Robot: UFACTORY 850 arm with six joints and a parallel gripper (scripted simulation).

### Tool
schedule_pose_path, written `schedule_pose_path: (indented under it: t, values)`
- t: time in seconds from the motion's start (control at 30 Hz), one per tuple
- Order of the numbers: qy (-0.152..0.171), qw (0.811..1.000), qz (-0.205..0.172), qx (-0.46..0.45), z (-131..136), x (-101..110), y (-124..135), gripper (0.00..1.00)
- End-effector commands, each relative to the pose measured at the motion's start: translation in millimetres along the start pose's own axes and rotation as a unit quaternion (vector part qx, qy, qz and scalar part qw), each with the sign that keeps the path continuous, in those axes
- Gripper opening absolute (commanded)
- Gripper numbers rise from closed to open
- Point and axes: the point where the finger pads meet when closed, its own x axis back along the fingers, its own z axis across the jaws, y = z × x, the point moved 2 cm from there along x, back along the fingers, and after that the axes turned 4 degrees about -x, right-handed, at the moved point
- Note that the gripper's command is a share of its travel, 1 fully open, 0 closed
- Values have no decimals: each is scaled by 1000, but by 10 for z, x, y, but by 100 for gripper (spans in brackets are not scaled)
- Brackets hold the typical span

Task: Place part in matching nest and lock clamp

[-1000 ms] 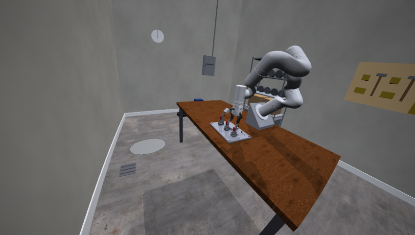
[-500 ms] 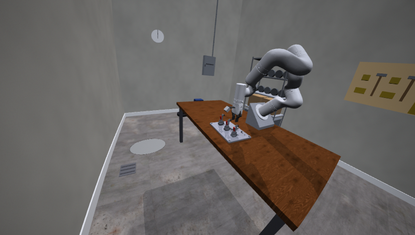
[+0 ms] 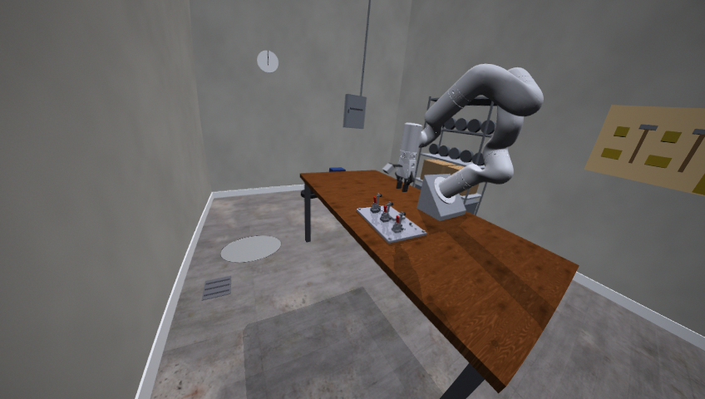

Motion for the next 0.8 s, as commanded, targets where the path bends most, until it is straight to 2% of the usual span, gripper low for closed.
schedule_pose_path:
  t: [0.0, 0.37, 0.77]
  values:
    - [-1, 1000, -1, 0, -5, 112, -4, 47]
    - [-1, 1000, -1, 0, -11, 112, -98, 47]
    - [-1, 1000, -1, 0, -44, 111, -577, 47]
